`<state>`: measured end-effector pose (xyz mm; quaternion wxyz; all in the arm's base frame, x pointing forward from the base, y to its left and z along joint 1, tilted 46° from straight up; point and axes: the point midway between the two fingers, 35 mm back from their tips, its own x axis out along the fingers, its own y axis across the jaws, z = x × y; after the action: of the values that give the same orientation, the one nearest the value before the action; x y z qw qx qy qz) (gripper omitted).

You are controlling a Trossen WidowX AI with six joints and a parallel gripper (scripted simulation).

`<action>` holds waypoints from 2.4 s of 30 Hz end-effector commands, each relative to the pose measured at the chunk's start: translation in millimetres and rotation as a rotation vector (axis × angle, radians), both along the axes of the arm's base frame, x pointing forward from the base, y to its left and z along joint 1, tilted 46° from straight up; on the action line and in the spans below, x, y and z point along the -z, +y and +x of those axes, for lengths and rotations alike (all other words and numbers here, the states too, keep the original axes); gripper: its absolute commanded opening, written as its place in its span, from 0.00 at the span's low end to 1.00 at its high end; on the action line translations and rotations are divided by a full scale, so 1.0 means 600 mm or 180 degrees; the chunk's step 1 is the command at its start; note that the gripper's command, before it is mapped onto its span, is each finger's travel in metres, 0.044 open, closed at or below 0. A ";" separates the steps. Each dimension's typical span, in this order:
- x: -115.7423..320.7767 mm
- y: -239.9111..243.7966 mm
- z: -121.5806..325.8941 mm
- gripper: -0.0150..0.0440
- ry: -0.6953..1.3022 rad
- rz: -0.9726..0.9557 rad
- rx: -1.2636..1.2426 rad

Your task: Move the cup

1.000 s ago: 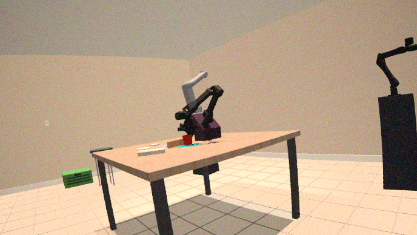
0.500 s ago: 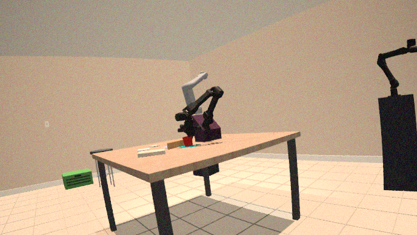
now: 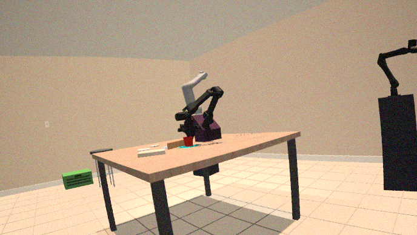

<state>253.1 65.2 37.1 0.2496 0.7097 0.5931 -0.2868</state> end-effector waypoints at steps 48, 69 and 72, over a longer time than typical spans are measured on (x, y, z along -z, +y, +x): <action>-0.055 -0.059 -0.010 1.00 0.0019 0.0018 0.0008; -0.117 -0.121 -0.019 1.00 0.0004 0.0009 0.0017; -0.117 -0.121 -0.019 1.00 0.0004 0.0009 0.0017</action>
<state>241.4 -7.8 107.8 0.2478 0.7112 0.5922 -0.2867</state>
